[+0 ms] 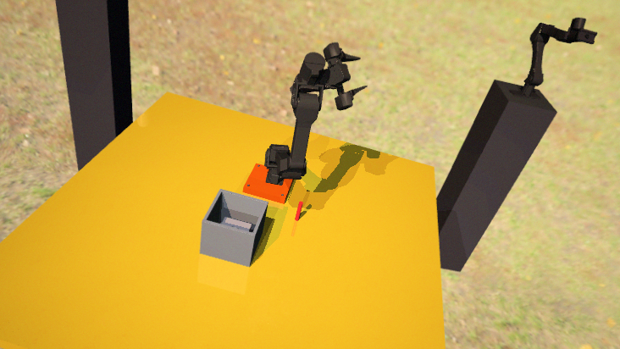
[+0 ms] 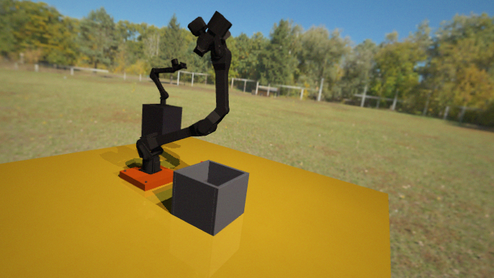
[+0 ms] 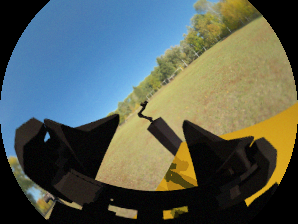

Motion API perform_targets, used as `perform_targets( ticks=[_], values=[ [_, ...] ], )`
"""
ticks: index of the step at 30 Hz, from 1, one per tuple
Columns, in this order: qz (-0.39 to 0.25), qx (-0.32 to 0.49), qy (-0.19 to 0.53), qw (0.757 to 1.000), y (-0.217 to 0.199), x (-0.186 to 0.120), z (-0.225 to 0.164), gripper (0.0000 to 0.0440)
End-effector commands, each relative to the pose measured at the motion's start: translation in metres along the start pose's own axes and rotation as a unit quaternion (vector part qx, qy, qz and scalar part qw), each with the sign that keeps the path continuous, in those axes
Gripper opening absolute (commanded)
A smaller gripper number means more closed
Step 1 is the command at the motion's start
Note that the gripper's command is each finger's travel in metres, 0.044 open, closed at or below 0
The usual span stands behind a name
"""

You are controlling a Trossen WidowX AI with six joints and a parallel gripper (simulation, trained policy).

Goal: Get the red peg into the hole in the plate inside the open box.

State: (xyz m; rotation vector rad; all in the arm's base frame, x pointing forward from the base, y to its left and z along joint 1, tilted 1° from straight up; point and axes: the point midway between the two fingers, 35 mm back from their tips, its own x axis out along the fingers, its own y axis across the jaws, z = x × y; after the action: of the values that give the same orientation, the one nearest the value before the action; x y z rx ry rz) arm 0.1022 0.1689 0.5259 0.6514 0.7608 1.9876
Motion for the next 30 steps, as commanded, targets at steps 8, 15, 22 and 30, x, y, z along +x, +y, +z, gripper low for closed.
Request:
perform_targets(
  ticks=[8,15,22,30],
  values=[
    [0.091,0.028,0.09,0.991,0.047,0.026,-0.037,0.0436],
    [0.163,0.064,0.18,0.968,0.089,0.035,-0.073,0.0438],
    [0.223,0.098,0.274,0.93,0.129,0.031,-0.11,0.044],
    [0.276,0.128,0.384,0.872,0.168,0.01,-0.149,0.044]
  ],
)
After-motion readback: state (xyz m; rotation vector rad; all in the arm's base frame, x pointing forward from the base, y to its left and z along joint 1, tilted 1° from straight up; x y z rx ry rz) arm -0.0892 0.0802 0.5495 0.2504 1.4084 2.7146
